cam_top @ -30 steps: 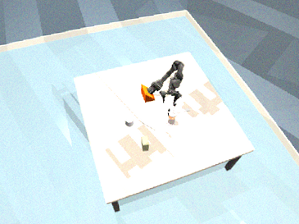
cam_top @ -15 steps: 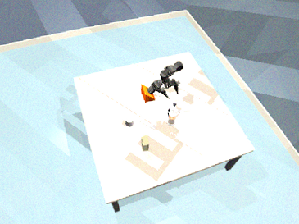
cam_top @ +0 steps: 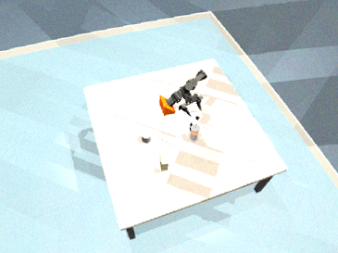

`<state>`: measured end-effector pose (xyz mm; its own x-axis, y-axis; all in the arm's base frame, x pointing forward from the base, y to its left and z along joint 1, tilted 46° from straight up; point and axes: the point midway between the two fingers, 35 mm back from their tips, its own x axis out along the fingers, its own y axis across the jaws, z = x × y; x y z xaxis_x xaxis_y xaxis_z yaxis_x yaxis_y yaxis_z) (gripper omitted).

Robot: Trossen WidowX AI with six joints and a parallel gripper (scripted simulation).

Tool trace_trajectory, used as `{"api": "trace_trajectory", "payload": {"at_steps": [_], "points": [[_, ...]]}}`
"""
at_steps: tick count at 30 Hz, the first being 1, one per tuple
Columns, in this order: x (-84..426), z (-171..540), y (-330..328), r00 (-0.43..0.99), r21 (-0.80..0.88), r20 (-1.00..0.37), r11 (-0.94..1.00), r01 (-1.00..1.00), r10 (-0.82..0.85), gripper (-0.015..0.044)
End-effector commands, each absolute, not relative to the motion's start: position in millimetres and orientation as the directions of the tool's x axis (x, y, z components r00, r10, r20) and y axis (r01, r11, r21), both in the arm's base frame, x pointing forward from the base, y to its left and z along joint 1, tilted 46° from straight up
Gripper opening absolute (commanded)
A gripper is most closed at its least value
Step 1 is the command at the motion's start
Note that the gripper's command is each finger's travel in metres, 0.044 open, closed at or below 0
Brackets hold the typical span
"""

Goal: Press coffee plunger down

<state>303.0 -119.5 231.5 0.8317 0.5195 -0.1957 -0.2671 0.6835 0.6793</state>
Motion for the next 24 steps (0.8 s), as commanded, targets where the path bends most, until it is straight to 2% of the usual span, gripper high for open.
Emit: {"api": "trace_trajectory", "payload": {"at_steps": [1,23,24], "points": [[306.1,227.3,-116.2,0.83,0.685,-0.201,0.68,-0.26,0.52,0.044],[333.4,222.2,-98.0,0.832,0.685,-0.195,0.679,-0.263,0.52,0.044],[333.4,222.2,-98.0,0.832,0.685,-0.195,0.679,-0.263,0.52,0.0414]]}}
